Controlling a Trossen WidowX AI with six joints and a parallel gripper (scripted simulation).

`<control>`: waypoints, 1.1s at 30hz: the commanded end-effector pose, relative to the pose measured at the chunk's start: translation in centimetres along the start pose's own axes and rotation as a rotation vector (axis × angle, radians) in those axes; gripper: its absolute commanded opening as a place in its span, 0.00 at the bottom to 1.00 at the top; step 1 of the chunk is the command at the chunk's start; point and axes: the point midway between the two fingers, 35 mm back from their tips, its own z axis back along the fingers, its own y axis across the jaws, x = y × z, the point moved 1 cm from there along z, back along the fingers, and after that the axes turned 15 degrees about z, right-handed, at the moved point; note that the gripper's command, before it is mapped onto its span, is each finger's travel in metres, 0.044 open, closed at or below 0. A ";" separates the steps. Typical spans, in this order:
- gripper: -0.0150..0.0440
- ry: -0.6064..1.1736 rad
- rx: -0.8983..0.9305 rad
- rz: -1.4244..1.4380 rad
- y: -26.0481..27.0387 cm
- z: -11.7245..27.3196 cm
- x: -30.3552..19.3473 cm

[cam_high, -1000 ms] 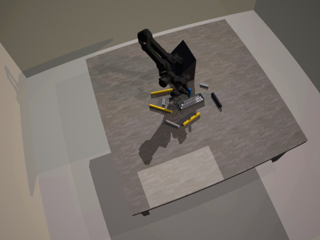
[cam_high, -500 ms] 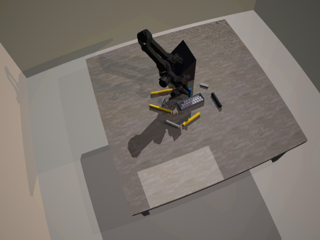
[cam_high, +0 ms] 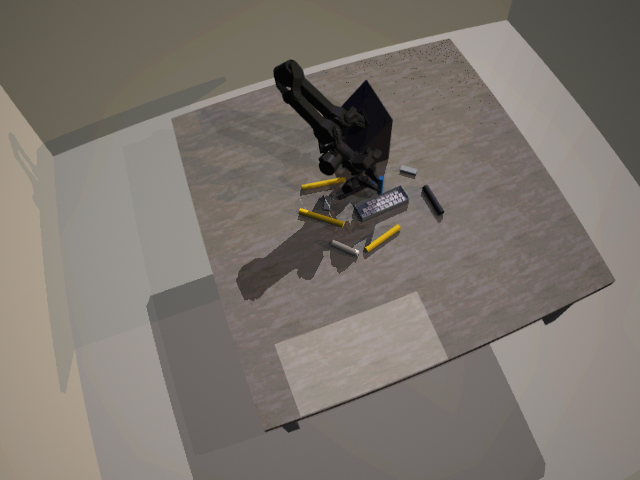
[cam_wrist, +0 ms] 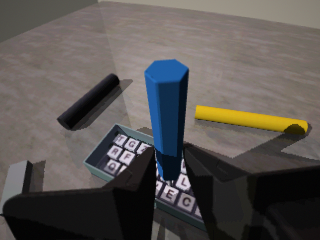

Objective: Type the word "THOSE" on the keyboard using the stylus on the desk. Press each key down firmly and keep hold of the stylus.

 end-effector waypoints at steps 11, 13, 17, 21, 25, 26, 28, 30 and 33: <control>0.39 0.005 0.002 -0.004 0.2 0.2 -0.2; 0.39 0.005 0.002 -0.004 0.2 0.2 -0.3; 0.39 0.005 0.002 -0.004 0.3 0.1 -0.4; 0.39 0.005 0.002 -0.004 0.3 0.0 -0.7; 0.39 0.005 0.002 -0.004 0.4 -0.2 -0.9; 0.39 0.005 0.002 -0.004 0.4 -0.2 -1.0; 0.39 0.005 0.002 -0.004 0.5 -0.3 -1.1; 0.39 0.005 0.002 -0.004 0.5 -0.3 -1.2; 0.39 0.005 0.003 -0.004 0.5 -0.4 -1.3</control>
